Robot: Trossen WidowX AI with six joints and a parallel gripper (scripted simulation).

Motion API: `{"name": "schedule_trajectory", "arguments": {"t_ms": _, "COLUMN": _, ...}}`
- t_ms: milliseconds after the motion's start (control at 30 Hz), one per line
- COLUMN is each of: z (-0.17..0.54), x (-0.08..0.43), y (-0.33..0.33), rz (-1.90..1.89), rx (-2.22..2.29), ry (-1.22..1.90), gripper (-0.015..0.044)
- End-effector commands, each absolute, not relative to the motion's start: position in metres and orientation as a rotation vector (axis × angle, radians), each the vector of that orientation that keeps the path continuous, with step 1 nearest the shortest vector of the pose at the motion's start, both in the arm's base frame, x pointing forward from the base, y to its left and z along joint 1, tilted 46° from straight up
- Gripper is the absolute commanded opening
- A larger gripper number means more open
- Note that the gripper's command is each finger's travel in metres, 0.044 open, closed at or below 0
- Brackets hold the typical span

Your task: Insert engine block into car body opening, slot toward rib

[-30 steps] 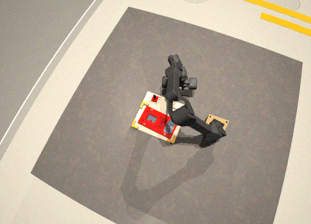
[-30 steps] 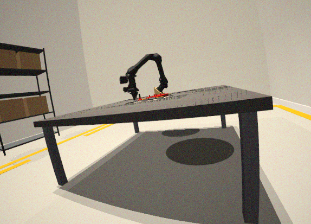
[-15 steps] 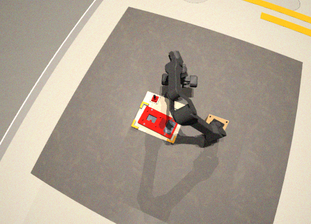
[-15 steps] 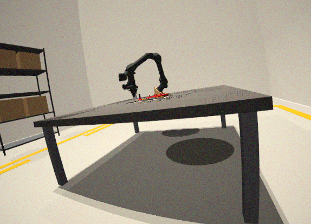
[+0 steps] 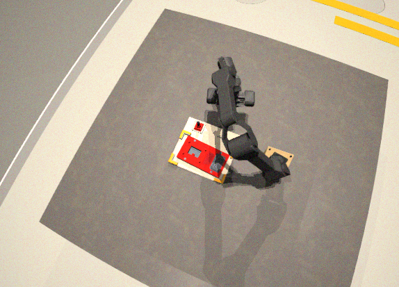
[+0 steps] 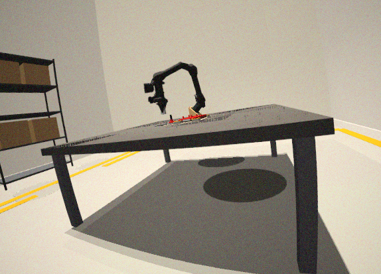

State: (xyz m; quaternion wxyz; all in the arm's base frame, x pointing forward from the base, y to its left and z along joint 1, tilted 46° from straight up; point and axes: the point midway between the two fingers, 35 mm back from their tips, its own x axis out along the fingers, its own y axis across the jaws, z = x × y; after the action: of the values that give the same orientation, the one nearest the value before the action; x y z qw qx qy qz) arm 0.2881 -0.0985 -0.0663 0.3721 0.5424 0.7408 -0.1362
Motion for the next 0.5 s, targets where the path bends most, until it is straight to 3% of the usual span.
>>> {"name": "schedule_trajectory", "arguments": {"t_ms": 0, "z": -0.054, "x": 0.292, "y": -0.112, "rz": -0.347, "rx": 1.381, "ry": 1.883, "gripper": 0.0000}}
{"name": "schedule_trajectory", "arguments": {"t_ms": 467, "z": -0.021, "x": 0.291, "y": -0.141, "rz": -0.346, "rx": 1.382, "ry": 1.887, "gripper": 0.0000}}
